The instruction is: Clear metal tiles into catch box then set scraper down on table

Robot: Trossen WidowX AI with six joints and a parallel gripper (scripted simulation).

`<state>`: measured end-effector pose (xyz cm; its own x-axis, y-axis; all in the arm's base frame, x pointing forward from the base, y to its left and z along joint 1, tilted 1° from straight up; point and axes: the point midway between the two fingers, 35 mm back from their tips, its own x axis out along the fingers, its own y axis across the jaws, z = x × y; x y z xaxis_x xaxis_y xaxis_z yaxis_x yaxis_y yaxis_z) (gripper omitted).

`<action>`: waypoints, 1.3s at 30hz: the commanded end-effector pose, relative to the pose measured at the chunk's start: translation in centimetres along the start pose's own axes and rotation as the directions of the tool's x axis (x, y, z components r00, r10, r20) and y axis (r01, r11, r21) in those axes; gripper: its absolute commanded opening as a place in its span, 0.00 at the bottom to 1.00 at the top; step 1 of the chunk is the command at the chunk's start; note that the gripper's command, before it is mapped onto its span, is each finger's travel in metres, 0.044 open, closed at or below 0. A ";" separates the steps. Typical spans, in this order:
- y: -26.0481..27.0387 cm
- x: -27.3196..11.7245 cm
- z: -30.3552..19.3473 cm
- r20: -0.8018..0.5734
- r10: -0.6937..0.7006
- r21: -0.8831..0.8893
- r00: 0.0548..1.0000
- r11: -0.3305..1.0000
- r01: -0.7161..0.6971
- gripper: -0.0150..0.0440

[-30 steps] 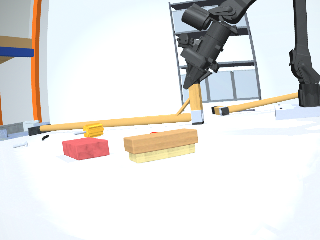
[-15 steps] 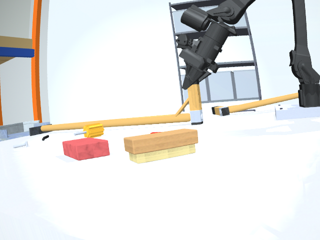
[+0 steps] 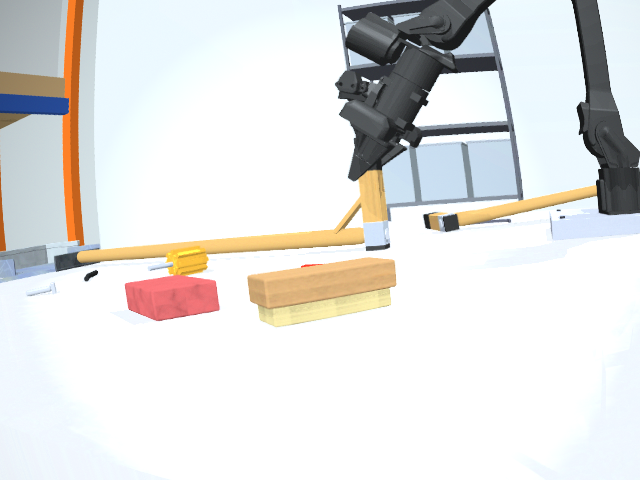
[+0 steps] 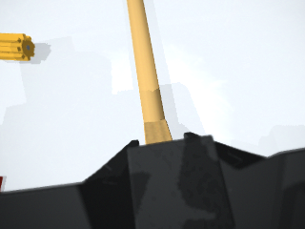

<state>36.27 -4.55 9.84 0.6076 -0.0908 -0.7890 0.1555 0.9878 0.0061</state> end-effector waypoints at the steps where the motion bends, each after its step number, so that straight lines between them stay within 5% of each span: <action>1: 0.0 0.3 1.2 0.018 0.002 -0.002 1.000 1.000 -0.002 0.25; 39: 0.3 4.0 6.0 0.022 0.000 0.001 1.000 1.000 0.000 0.25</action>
<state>42.51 -5.33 10.01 0.6144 -0.0922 -0.7836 0.1561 0.9877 0.0061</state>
